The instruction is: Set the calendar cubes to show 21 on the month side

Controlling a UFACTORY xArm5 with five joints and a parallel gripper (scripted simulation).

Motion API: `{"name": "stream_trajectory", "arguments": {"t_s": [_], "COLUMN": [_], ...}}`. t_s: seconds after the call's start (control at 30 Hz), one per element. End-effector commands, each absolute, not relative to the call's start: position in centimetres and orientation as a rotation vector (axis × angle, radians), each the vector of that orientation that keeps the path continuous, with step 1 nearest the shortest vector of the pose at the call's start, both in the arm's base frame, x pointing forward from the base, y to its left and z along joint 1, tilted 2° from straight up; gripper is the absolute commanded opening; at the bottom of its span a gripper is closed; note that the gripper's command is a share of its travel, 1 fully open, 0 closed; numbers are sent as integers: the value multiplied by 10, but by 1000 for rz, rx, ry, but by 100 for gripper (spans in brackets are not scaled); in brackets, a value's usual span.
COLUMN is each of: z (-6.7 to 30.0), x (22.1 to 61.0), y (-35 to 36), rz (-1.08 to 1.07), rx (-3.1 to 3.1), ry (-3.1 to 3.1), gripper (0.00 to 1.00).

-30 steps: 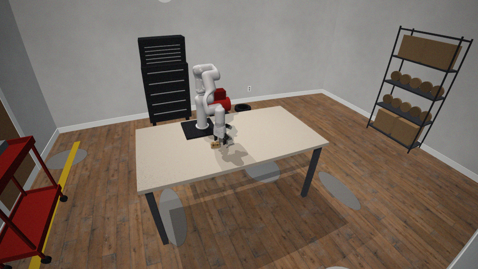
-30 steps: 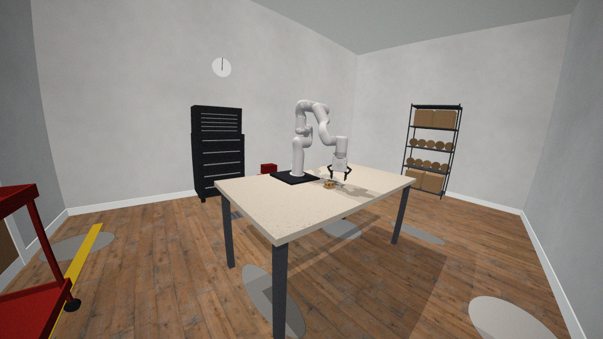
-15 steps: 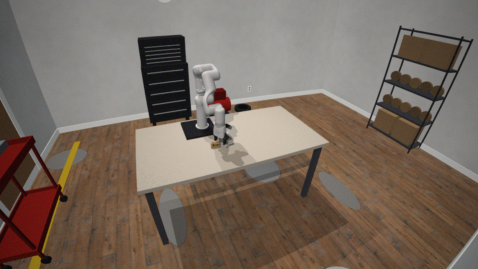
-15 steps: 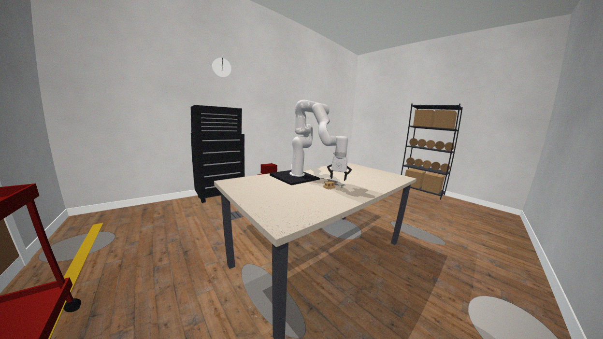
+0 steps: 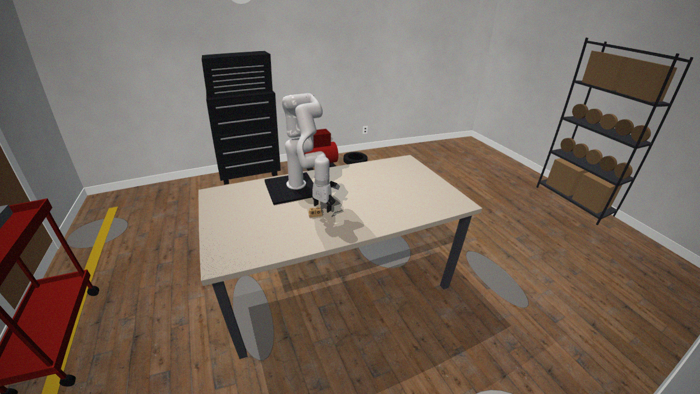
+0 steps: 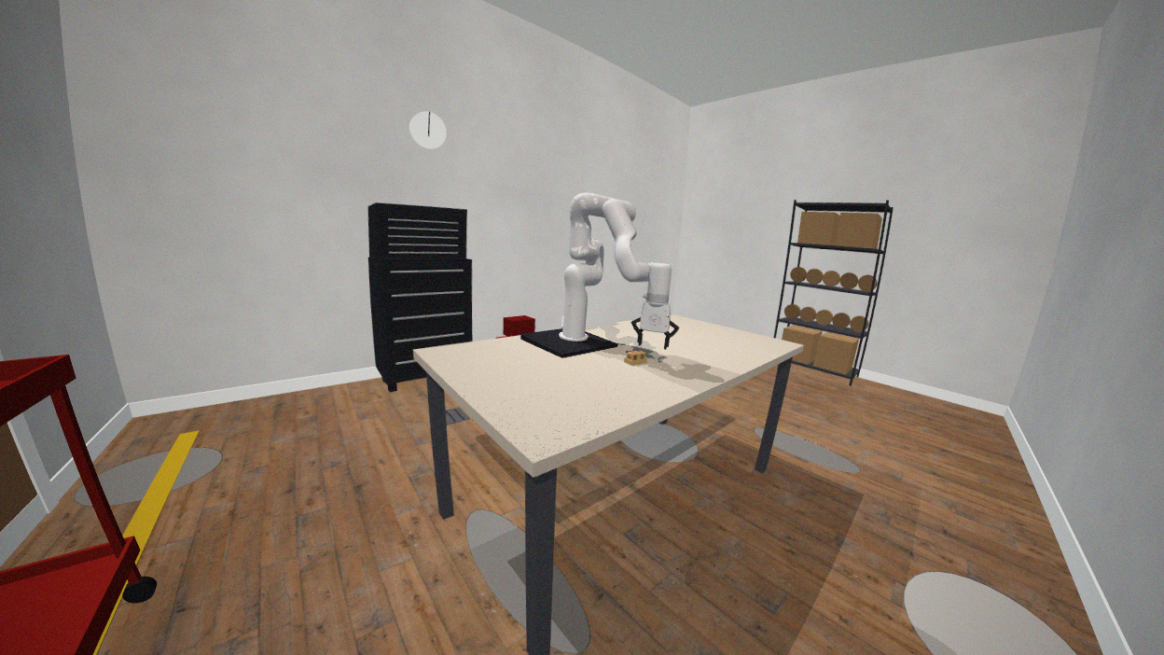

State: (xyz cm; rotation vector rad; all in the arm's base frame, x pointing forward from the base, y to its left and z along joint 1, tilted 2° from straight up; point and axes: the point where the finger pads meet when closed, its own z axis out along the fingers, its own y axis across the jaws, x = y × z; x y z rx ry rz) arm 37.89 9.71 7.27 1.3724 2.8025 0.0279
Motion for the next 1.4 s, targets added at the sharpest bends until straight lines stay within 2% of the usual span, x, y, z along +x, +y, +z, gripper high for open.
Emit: {"name": "stream_trajectory", "arguments": {"t_s": [0.0, 0.7, 1.37], "z": [74, 72, 69], "x": [380, 391, 407], "y": [97, 83, 62], "rz": [31, 35, 41], "rx": [1371, 1764, 2333], "ry": [2800, 2573, 2078], "gripper": [100, 100, 100]}}
